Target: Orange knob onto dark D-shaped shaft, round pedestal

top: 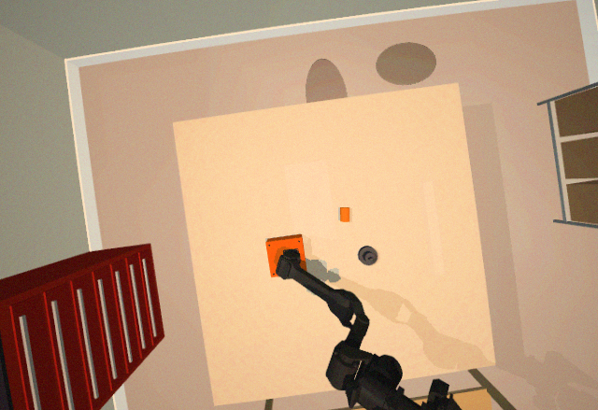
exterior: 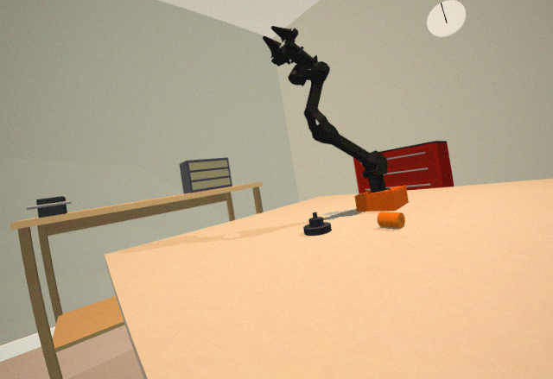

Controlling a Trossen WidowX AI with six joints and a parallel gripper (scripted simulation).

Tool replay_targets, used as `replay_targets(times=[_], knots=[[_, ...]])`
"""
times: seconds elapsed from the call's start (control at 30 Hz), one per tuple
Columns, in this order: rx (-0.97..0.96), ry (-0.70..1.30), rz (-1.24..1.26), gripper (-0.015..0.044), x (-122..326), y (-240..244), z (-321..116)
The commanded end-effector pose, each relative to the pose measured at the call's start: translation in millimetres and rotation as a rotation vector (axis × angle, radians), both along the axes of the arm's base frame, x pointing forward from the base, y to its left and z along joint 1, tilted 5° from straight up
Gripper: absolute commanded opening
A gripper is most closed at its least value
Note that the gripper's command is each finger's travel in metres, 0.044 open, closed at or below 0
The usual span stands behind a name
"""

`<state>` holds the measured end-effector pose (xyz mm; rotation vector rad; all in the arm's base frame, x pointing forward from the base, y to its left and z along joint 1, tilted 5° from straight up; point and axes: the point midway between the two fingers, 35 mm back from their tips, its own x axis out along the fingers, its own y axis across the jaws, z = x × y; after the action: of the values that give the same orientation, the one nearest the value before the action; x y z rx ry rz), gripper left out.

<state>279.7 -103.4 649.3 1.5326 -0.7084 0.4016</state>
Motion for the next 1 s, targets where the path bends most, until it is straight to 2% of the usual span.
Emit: replay_targets(times=[0.0,0.1,0.27,0.5,0.73,0.97], knots=[[-0.005,-0.014,-0.006,0.0426,-4.8,-0.3,3.0],[-0.091,-0.203,-0.087,0.044,-72.8,4.4,40.0],[-0.183,-0.351,-0.152,0.044,-129.8,21.5,63.4],[-0.413,-0.628,-0.272,0.044,-235.5,90.1,87.3],[-0.7,-0.843,-0.358,0.044,-307.2,192.6,75.7],[-1.033,-0.981,-0.397,0.044,-330.7,306.0,33.6]])
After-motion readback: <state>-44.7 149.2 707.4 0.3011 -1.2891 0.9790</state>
